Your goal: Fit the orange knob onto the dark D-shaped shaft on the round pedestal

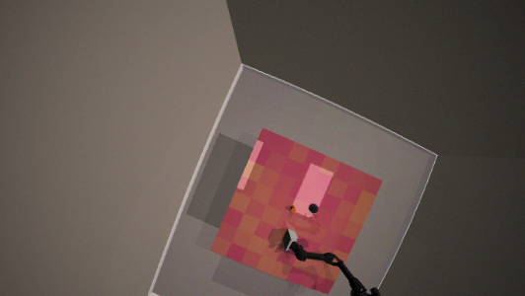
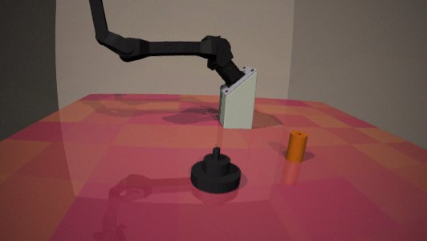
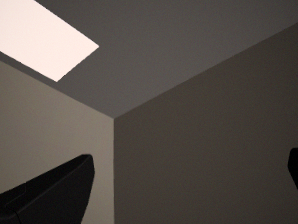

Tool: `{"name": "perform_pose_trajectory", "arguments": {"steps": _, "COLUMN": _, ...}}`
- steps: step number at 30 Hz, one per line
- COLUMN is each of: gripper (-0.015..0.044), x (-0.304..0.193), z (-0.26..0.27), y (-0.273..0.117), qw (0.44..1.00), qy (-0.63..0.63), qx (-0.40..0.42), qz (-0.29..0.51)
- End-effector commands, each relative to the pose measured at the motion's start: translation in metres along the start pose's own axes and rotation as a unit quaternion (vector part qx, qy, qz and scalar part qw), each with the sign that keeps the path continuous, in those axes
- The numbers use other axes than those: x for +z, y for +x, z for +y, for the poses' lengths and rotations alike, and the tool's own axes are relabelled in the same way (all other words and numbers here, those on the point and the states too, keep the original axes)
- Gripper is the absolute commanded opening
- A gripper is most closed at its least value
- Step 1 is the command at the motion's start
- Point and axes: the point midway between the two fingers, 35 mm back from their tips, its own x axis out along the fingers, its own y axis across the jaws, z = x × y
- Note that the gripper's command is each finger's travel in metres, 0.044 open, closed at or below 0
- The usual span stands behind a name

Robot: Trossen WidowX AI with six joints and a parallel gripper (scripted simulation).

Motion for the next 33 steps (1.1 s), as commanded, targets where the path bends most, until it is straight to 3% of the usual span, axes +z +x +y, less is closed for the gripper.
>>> {"name": "perform_pose_trajectory", "arguments": {"steps": 1, "gripper": 0.044, "x": -0.005, "z": 0.06, "y": 0.037, "qw": 0.998, "qy": -0.022, "qx": 0.022, "qz": 0.06}}
{"name": "perform_pose_trajectory", "arguments": {"steps": 11, "gripper": 0.044, "x": -0.085, "z": 0.153, "y": 0.118, "qw": 0.968, "qy": -0.07, "qx": 0.027, "qz": 0.24}}
{"name": "perform_pose_trajectory", "arguments": {"steps": 18, "gripper": 0.044, "x": -0.182, "z": 0.191, "y": 0.153, "qw": 0.925, "qy": -0.052, "qx": 0.0, "qz": 0.377}}
{"name": "perform_pose_trajectory", "arguments": {"steps": 26, "gripper": 0.044, "x": -0.295, "z": 0.213, "y": 0.161, "qw": 0.857, "qy": -0.019, "qx": -0.04, "qz": 0.513}}
{"name": "perform_pose_trajectory", "arguments": {"steps": 33, "gripper": 0.044, "x": -0.416, "z": 0.226, "y": 0.131, "qw": 0.751, "qy": 0.028, "qx": -0.099, "qz": 0.652}}
